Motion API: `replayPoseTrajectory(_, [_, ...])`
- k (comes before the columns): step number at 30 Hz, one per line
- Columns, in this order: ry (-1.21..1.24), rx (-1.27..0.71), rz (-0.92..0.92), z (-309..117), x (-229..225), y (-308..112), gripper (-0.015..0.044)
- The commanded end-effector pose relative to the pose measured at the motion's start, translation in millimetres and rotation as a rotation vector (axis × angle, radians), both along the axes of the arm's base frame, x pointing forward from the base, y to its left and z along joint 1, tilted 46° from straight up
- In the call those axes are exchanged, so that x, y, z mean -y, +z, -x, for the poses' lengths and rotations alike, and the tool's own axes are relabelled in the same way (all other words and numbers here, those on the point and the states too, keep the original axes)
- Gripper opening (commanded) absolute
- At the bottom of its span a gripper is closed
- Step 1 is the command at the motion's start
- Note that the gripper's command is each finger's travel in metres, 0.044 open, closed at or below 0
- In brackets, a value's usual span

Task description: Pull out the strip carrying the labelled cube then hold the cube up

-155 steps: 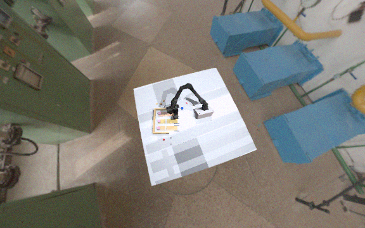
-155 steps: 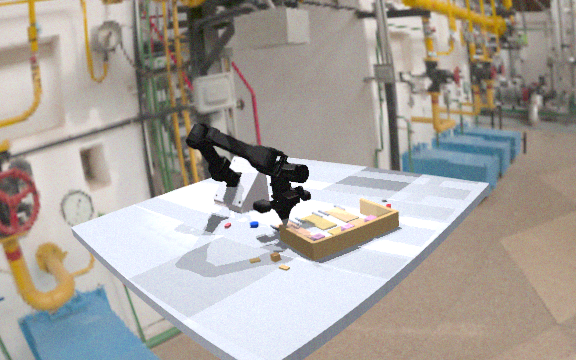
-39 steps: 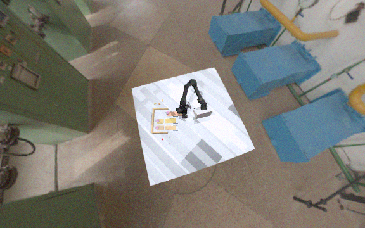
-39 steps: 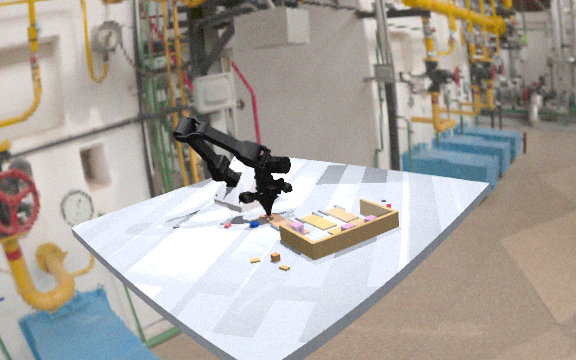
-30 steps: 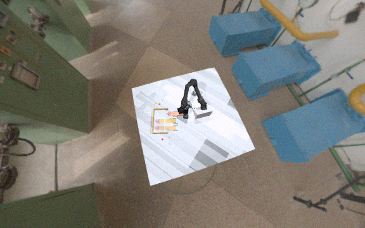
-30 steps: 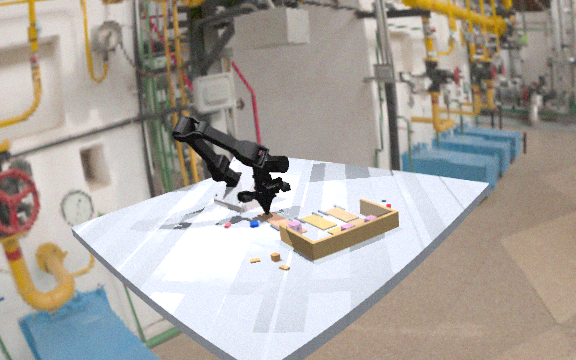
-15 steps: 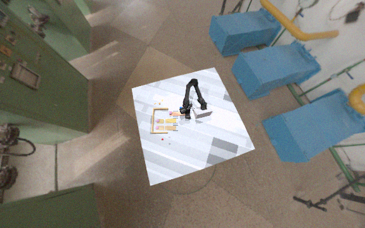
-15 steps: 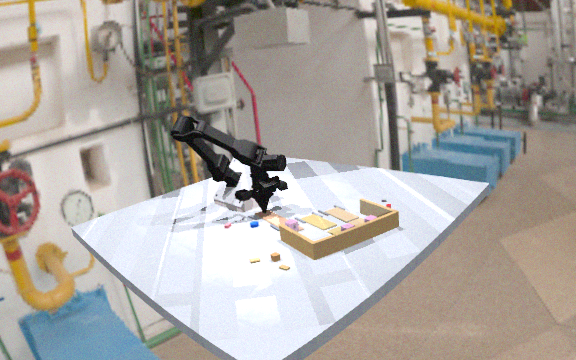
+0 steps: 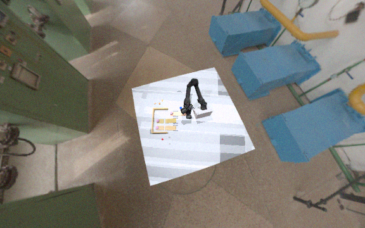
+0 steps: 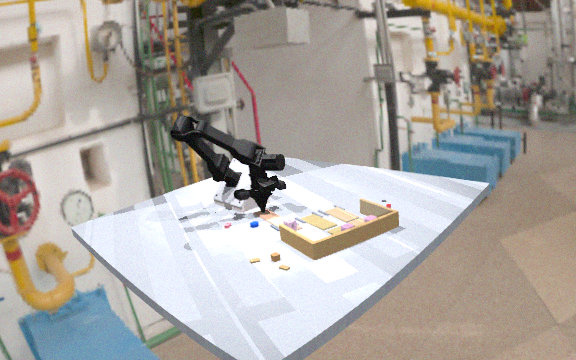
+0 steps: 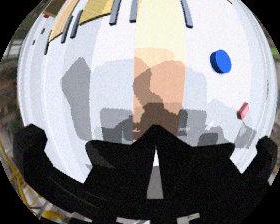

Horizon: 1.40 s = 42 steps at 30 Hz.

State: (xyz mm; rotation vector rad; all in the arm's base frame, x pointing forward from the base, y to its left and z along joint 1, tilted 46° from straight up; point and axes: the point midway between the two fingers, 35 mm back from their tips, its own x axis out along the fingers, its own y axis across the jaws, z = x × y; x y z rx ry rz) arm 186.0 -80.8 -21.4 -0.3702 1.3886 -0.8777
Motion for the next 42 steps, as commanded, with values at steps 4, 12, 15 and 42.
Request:
replayPoseTrajectory(4, [-0.013, -0.018, -0.007, 8.0, 1.2, -2.6, 0.0000])
replayPoseTrajectory(12, [-0.013, -0.018, -0.007, 8.0, 1.2, -2.6, 0.0000])
replayPoseTrajectory(15, [-0.013, -0.018, -0.007, 8.0, 1.2, -2.6, 0.0000])
replayPoseTrajectory(42, [0.077, -0.108, -0.017, -36.2, -21.7, 36.1, 0.0210])
